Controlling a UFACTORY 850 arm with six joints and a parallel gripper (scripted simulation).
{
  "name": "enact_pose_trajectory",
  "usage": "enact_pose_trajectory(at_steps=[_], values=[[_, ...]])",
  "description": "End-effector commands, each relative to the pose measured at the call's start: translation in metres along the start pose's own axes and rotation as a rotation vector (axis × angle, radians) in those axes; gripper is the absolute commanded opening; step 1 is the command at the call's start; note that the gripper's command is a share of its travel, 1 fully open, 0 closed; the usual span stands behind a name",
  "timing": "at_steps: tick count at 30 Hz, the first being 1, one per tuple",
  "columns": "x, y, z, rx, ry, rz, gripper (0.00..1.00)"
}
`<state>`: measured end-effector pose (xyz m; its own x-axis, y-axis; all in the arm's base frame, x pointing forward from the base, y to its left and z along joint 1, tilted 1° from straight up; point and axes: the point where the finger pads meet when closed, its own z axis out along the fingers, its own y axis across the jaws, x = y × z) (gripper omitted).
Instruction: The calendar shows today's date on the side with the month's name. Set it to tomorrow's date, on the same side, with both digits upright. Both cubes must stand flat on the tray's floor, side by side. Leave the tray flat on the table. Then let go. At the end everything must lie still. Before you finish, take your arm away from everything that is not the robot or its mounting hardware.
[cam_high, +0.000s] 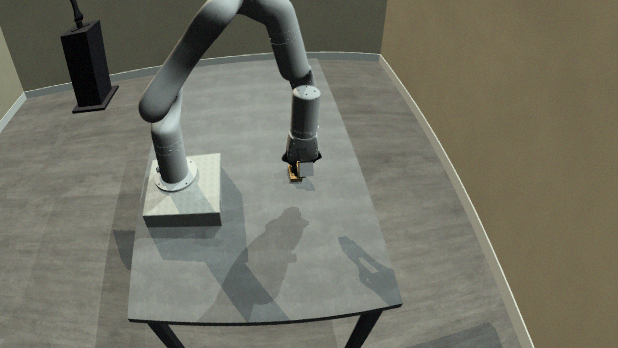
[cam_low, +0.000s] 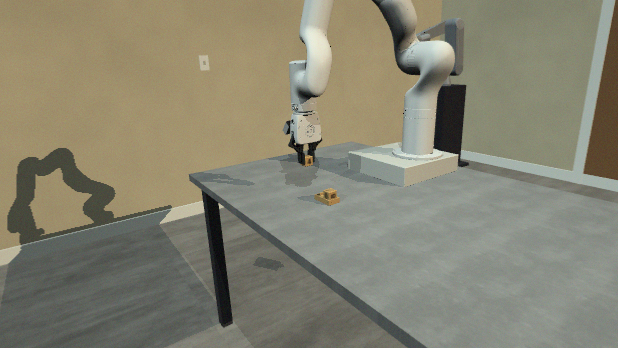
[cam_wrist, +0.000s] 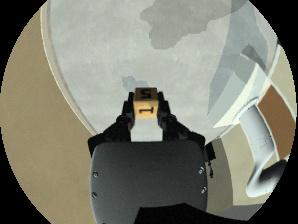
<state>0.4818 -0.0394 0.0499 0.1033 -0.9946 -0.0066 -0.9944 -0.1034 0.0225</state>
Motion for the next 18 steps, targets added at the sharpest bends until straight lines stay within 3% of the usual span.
enact_pose_trajectory(at_steps=[1,11,18], values=[[0.0,-0.001,0.004,0.002,-0.001,0.0,0.29],[0.0,-0.001,0.033,0.002,-0.001,0.0,0.29],[0.001,-0.001,0.066,0.002,-0.001,0.0,0.29]])
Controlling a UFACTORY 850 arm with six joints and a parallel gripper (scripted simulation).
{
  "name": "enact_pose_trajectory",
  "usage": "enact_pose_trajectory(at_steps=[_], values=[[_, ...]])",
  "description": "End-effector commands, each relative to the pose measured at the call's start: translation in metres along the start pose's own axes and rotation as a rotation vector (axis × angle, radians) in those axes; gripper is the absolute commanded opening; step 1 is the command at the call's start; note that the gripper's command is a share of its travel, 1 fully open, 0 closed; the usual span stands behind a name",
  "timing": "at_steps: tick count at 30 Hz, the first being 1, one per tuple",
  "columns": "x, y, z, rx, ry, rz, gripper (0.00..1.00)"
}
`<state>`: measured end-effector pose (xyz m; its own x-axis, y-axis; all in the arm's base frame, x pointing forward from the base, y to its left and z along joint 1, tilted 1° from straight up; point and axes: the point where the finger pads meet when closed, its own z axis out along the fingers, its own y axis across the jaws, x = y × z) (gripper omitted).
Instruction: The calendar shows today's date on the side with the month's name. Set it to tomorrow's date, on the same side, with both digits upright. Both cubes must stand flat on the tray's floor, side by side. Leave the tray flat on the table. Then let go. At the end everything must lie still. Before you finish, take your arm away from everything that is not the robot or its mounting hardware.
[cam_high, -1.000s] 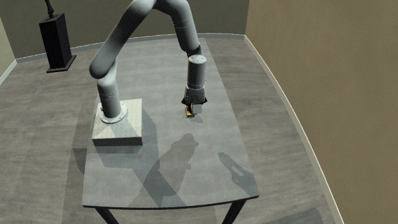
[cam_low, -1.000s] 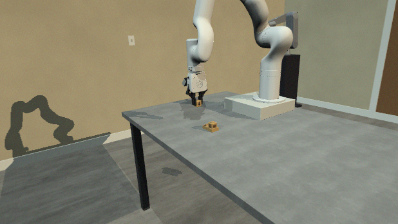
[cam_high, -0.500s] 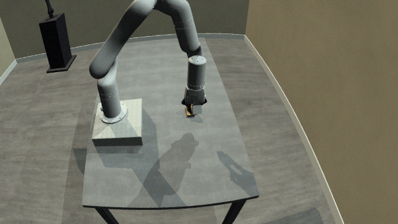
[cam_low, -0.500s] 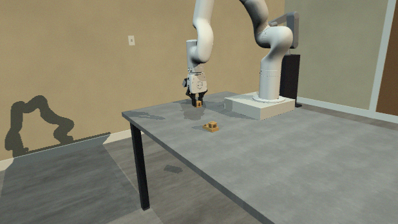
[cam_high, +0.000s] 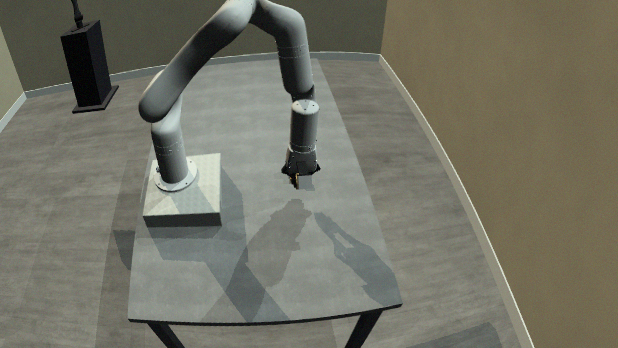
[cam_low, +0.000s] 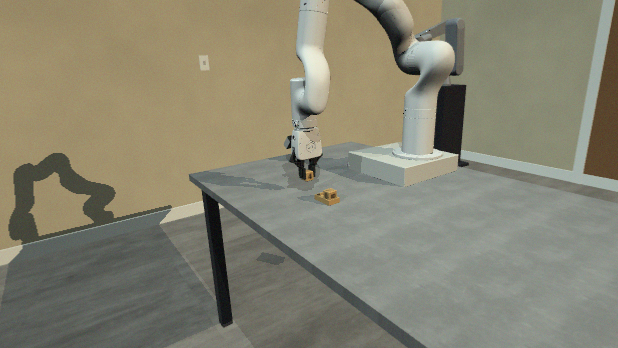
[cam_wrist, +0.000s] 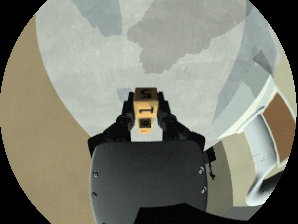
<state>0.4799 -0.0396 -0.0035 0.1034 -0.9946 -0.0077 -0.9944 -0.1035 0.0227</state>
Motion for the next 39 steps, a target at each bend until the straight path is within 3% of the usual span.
enact_pose_trajectory(at_steps=[1,8,39], values=[[0.0,-0.001,0.017,0.002,0.0,0.0,0.29],[0.001,-0.001,0.038,0.002,0.0,0.0,0.29],[0.001,-0.001,0.041,0.002,0.0,0.0,0.29]])
